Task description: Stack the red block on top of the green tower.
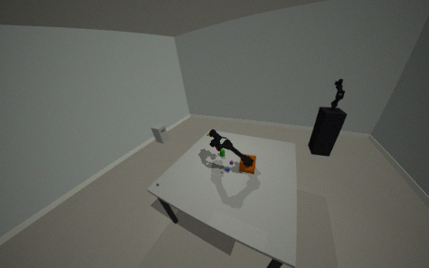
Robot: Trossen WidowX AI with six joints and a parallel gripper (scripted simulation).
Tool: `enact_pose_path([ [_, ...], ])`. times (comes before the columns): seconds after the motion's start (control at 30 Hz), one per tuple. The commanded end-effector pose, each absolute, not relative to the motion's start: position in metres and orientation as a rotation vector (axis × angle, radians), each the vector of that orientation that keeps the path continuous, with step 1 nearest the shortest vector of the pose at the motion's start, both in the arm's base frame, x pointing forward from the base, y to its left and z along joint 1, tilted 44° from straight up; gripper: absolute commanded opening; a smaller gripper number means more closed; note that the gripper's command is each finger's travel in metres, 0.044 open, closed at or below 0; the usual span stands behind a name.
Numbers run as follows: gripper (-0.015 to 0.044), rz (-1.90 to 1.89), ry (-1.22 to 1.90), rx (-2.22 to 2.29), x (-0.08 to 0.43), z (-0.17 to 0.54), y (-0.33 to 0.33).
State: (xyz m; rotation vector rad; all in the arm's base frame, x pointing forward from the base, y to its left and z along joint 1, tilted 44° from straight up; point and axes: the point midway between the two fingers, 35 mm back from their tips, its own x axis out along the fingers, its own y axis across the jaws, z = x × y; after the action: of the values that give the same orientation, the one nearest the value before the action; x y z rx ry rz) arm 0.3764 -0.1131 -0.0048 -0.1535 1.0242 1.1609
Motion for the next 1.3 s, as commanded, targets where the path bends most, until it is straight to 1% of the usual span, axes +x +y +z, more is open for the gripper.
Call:
enact_pose_path([
  [0.0, 0.0000, 1.157, 1.031, -0.154, 0.368, -0.017, -0.129],
  [0.13, 0.0000, 1.157, 1.033, -0.155, 0.351, -0.039, -0.152],
  [0.23, 0.0000, 1.157, 1.033, -0.155, 0.348, -0.043, -0.156],
  [0.47, 0.0000, 1.157, 1.032, -0.154, 0.356, -0.038, -0.145],
  [0.8, 0.0000, 1.158, 1.030, -0.154, 0.357, -0.060, -0.125],
  [1.27, 0.0000, 1.158, 1.030, -0.154, 0.357, -0.060, -0.125],
])
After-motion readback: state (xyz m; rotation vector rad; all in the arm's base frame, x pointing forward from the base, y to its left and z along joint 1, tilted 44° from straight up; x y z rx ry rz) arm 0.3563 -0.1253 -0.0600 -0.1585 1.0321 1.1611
